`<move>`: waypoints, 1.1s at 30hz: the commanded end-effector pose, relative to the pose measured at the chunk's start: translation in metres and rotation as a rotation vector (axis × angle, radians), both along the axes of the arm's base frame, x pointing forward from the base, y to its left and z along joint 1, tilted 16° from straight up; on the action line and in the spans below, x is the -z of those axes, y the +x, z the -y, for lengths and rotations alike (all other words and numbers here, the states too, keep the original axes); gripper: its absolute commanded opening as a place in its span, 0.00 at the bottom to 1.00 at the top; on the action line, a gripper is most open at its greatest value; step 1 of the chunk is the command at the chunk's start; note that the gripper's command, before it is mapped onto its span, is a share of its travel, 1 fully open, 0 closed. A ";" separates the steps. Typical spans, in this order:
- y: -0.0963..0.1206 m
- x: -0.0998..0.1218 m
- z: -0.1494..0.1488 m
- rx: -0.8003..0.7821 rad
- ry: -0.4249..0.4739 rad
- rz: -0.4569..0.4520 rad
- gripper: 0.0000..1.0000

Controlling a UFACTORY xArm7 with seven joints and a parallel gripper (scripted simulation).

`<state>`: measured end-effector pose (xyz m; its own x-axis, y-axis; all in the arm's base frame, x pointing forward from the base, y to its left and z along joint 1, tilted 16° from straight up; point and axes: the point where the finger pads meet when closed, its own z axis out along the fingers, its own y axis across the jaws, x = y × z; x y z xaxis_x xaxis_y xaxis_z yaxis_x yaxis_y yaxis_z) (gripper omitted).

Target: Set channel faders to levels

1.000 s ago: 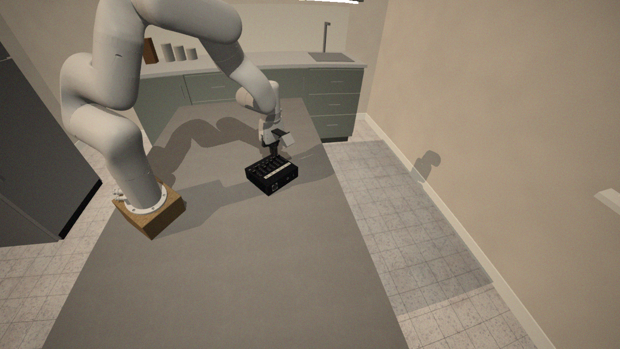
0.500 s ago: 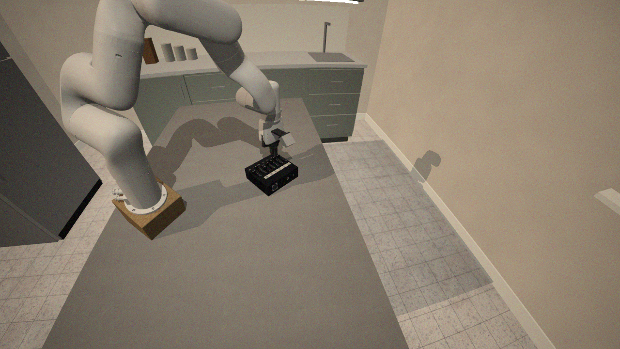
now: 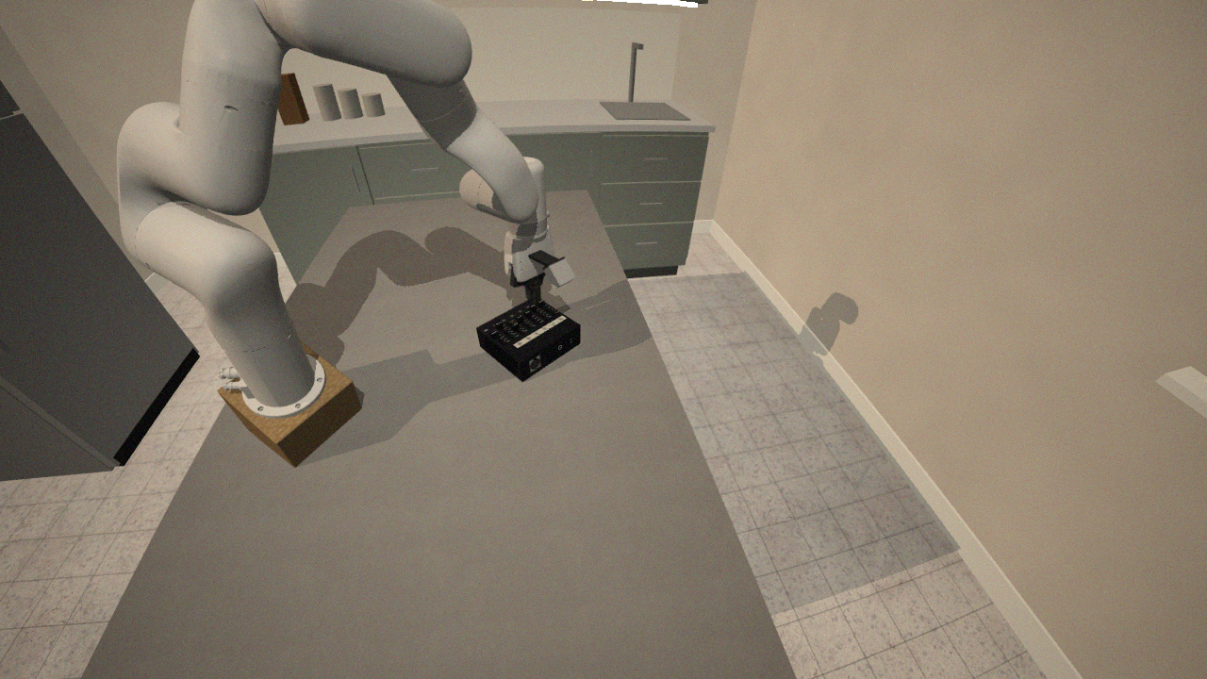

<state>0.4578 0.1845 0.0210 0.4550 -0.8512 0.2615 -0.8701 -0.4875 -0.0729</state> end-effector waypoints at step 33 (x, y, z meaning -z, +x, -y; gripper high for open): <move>0.009 -0.006 0.014 -0.001 0.002 0.003 0.00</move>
<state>0.4649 0.1713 0.0250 0.4551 -0.8512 0.2614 -0.8700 -0.4876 -0.0729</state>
